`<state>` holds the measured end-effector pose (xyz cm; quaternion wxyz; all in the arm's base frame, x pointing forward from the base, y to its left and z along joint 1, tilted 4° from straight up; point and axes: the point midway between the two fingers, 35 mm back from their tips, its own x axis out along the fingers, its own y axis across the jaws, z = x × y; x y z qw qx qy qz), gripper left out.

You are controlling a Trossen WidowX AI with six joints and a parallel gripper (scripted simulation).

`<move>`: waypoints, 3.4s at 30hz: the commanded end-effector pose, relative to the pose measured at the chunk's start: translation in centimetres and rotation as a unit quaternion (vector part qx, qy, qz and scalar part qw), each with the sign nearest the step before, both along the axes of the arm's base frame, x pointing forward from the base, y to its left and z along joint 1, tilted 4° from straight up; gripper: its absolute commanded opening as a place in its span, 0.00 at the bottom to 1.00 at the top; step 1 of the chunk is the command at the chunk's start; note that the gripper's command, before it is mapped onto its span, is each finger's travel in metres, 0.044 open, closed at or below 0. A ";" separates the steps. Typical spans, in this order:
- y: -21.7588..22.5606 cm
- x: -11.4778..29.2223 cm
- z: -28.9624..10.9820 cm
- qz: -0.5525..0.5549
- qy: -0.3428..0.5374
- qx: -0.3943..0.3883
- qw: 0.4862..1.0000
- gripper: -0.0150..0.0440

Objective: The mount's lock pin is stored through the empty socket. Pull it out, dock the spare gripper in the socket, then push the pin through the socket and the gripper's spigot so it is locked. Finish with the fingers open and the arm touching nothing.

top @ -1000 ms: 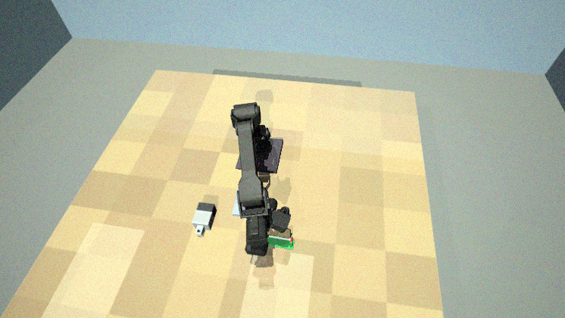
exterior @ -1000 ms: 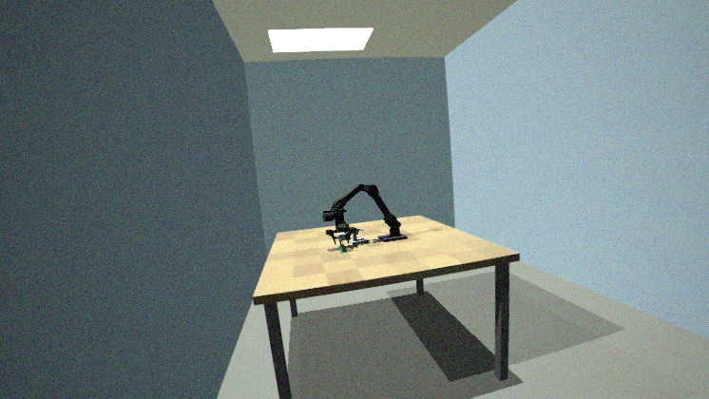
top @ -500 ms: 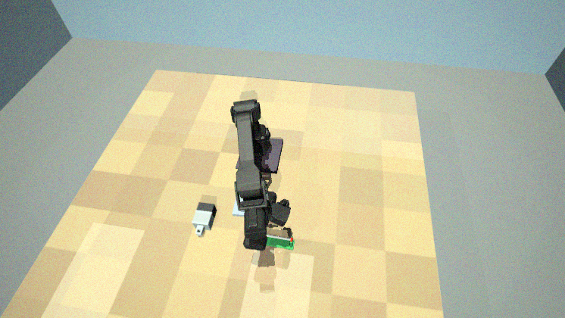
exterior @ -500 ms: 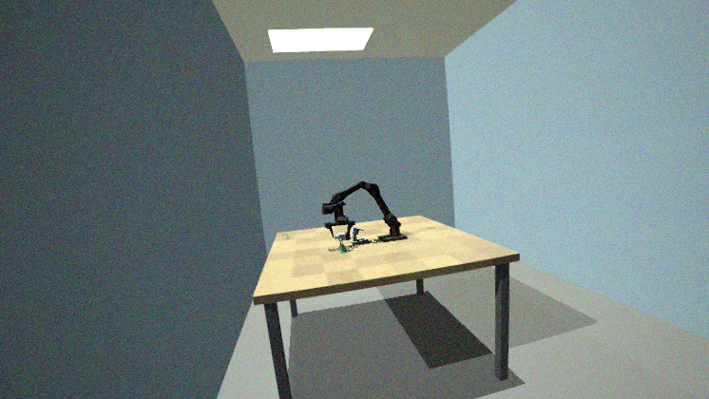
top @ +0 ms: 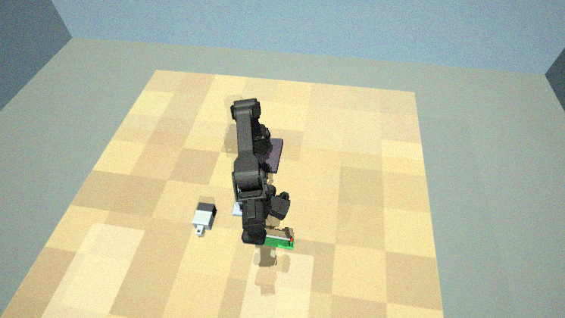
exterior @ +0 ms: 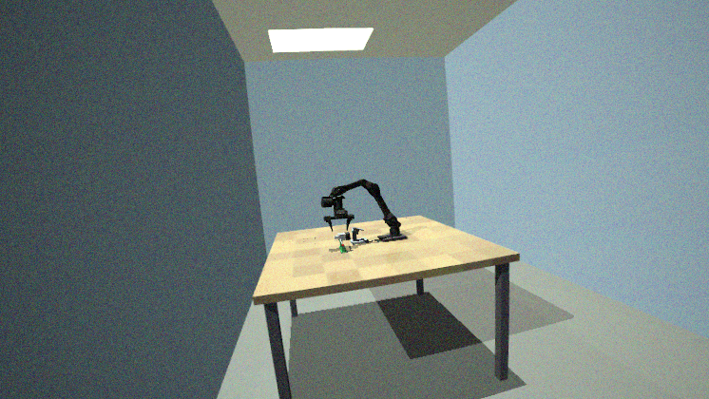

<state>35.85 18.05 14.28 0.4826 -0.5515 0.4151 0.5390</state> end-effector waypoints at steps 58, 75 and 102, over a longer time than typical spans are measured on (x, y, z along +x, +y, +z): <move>-23.7 -1.5 -1.0 -0.624 -0.206 0.315 0.685 1.00; -23.8 -1.1 -5.4 -0.624 -0.206 0.314 0.685 1.00; -24.1 -1.2 -9.9 -0.625 -0.206 0.314 0.685 1.00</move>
